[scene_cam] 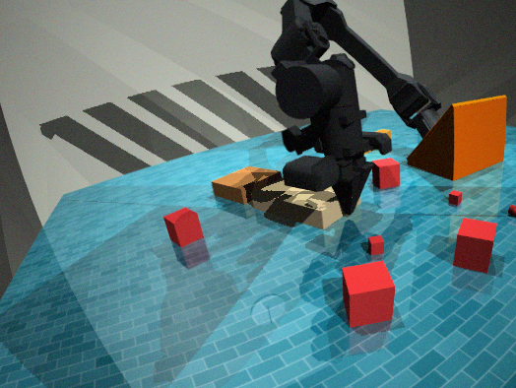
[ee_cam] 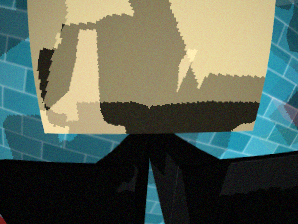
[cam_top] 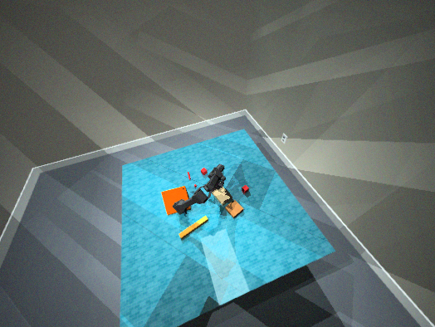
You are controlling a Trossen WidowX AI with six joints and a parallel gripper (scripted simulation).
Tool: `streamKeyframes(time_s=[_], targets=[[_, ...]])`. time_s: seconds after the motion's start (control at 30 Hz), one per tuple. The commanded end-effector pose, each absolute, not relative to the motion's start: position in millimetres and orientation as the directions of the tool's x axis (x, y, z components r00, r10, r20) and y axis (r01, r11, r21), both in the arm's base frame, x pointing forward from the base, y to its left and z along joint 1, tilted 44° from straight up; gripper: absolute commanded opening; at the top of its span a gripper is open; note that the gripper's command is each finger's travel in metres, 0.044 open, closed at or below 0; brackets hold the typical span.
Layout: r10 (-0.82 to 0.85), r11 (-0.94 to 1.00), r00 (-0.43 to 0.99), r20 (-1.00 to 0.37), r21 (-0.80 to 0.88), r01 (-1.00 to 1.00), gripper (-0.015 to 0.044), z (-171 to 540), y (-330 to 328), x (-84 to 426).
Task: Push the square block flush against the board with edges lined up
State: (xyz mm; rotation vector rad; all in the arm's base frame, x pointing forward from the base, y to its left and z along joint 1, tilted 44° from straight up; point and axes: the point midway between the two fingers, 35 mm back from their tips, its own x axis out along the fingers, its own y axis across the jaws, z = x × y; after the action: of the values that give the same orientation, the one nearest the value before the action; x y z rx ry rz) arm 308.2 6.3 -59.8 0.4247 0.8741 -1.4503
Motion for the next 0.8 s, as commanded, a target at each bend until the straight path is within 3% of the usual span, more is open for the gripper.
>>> streamKeyframes(time_s=[0.0,0.77], targets=[[-0.679,0.121,-0.104,-0.727,-0.25,0.961,0.0,-55,1,310],[-0.678,0.121,-0.104,-0.727,-0.25,0.961,0.0,-57,3,310]])
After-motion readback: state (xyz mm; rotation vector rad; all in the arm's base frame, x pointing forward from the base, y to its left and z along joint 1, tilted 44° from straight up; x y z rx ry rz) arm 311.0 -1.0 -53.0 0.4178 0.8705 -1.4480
